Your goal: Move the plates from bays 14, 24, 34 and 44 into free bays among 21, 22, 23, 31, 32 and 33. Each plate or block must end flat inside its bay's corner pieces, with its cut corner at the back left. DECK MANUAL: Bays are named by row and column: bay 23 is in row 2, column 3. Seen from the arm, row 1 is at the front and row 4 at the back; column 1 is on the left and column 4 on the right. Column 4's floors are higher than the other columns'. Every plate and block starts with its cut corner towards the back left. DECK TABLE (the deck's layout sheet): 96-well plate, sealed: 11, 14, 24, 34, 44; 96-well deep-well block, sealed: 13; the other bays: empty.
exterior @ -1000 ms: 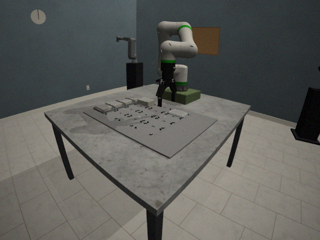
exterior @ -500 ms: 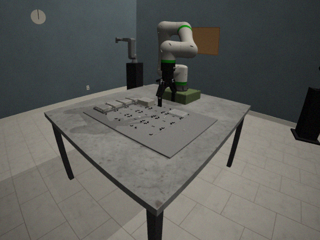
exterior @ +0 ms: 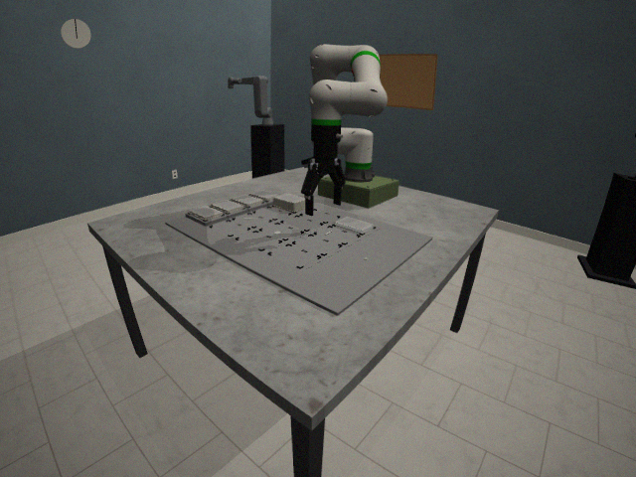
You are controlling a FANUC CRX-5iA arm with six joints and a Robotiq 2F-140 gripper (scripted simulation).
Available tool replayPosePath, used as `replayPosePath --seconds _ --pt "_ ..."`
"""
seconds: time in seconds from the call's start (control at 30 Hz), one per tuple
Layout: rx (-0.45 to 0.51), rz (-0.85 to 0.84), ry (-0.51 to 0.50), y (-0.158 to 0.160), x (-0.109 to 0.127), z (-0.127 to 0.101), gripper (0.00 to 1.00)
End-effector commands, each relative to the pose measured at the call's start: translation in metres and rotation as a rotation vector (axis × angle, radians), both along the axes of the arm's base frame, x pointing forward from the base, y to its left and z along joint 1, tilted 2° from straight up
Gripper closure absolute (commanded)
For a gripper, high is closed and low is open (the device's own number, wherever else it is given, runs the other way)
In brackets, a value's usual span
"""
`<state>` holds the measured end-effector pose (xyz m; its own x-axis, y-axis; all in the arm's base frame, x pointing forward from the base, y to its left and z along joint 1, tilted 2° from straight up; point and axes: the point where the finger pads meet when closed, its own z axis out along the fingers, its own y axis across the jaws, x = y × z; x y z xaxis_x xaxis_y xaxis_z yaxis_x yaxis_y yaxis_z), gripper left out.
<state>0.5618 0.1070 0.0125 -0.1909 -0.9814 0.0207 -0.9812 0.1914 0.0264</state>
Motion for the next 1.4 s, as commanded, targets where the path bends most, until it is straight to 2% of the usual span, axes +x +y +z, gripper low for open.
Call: replayPosePath --seconds 0.0,0.33,0.5,1.37 --pt "0.0 0.0 -0.001 -0.003 0.016 0.001 0.0" --pt "0.0 0.0 -0.002 -0.01 0.055 0.0 0.0" --pt "0.0 0.0 -0.002 -0.012 0.066 0.0 0.0" --pt "0.0 0.0 -0.002 -0.012 0.066 0.0 0.0"
